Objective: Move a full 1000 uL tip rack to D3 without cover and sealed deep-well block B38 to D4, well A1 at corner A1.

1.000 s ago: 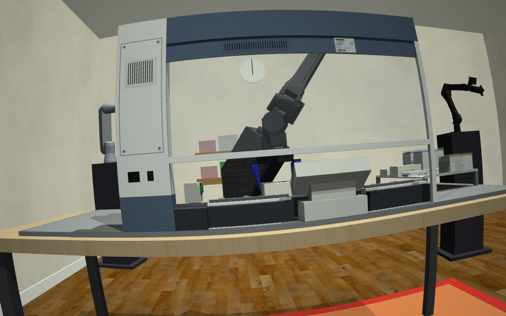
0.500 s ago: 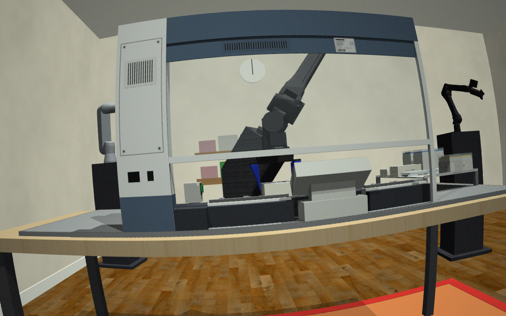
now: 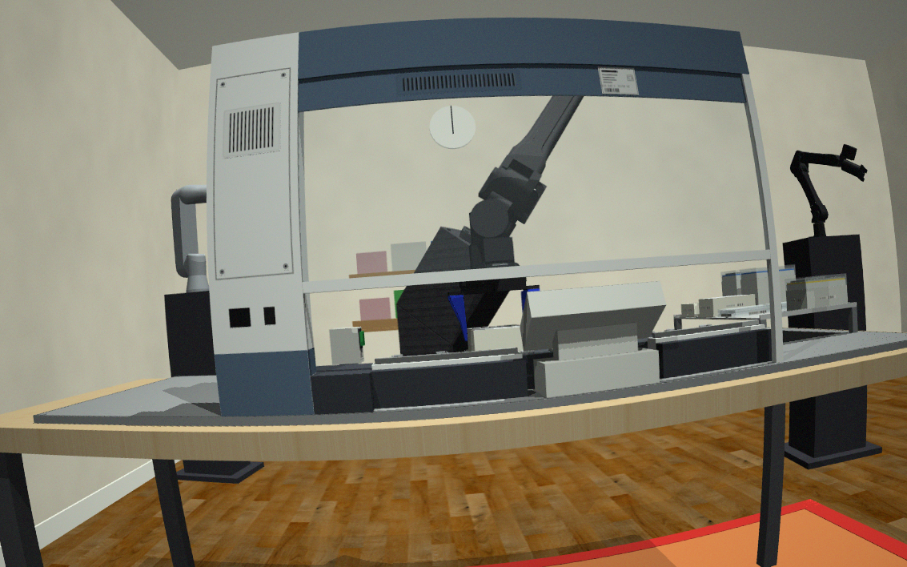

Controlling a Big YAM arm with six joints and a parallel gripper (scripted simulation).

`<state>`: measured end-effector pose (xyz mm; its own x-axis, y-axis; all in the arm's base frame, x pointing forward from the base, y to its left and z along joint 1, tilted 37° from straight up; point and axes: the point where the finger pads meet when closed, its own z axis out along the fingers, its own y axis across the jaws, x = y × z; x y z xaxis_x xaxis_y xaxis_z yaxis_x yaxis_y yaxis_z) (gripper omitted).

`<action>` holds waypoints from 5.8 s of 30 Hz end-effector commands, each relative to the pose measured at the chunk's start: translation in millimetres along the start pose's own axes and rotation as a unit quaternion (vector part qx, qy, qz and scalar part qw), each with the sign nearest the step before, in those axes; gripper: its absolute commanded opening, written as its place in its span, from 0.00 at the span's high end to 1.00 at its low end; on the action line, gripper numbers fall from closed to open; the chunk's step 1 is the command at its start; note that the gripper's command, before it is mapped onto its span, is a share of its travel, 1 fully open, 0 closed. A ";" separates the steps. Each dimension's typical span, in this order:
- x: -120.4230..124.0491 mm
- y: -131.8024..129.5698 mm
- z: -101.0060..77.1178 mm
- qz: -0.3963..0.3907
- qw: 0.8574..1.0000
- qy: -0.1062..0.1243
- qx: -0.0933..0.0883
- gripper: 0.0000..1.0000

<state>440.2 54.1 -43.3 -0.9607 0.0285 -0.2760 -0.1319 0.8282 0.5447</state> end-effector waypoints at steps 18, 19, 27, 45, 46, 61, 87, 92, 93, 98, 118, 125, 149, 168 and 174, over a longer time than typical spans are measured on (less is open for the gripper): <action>-4.0 -4.0 -25.2 0.001 1.000 -0.008 0.002 0.00; -3.0 -2.6 -24.5 0.000 1.000 -0.005 0.001 0.00; -10.3 -2.5 -42.0 -0.003 1.000 -0.016 0.004 0.00; -13.8 -2.2 -70.2 -0.006 1.000 -0.019 0.005 0.00; -15.7 -2.1 -72.5 -0.007 1.000 -0.020 0.005 0.00; -15.6 -1.9 -94.8 -0.007 1.000 -0.021 0.006 0.00; -12.1 -0.9 -132.8 -0.007 1.000 -0.017 0.006 0.00; -16.6 -2.5 -130.9 -0.008 1.000 -0.010 0.003 0.00; -17.5 -4.6 -136.9 -0.007 1.000 -0.015 0.005 0.00; -21.7 -1.3 -154.8 -0.013 1.000 -0.026 0.010 0.00; -19.2 -4.1 -181.2 -0.009 1.000 -0.021 0.009 0.00; -20.1 -2.4 -192.4 -0.011 1.000 -0.024 0.011 0.00; -19.6 -0.9 -232.1 -0.014 0.999 -0.026 0.014 0.00; 12.0 -3.0 -238.8 -0.037 0.999 -0.016 0.011 0.00; 42.7 -2.5 -234.2 -0.095 0.995 -0.013 0.012 0.00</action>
<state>350.3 -69.7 128.2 -0.9432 -0.0474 -0.3289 -0.2203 0.8302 0.5121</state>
